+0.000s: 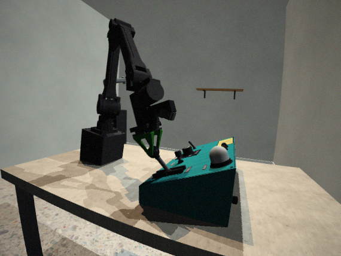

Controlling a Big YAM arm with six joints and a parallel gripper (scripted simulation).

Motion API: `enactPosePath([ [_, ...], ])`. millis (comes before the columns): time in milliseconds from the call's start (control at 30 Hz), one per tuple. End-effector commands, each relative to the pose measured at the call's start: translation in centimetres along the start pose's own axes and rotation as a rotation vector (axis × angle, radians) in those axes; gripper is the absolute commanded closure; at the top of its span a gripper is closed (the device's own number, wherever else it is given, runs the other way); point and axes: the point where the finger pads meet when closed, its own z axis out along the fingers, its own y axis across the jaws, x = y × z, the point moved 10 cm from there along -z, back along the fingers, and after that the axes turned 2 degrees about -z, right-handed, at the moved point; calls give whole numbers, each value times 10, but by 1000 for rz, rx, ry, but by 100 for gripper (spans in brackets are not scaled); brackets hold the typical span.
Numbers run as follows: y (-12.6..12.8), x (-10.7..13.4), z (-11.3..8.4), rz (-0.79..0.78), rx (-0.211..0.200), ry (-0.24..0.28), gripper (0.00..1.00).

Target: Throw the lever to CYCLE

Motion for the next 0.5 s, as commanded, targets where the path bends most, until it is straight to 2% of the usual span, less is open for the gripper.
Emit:
enactPosePath([
  [0,-5,-51,-26,-16,24,-110,100],
  [33,-7,-56,-28,-23,39,-136,100],
  [133,-6,-55,-23,-14,21,-105,100],
  [200,-7,-60,-21,-18,28,-117,100],
  [467,-8,-68,-15,-14,22,-108,100],
])
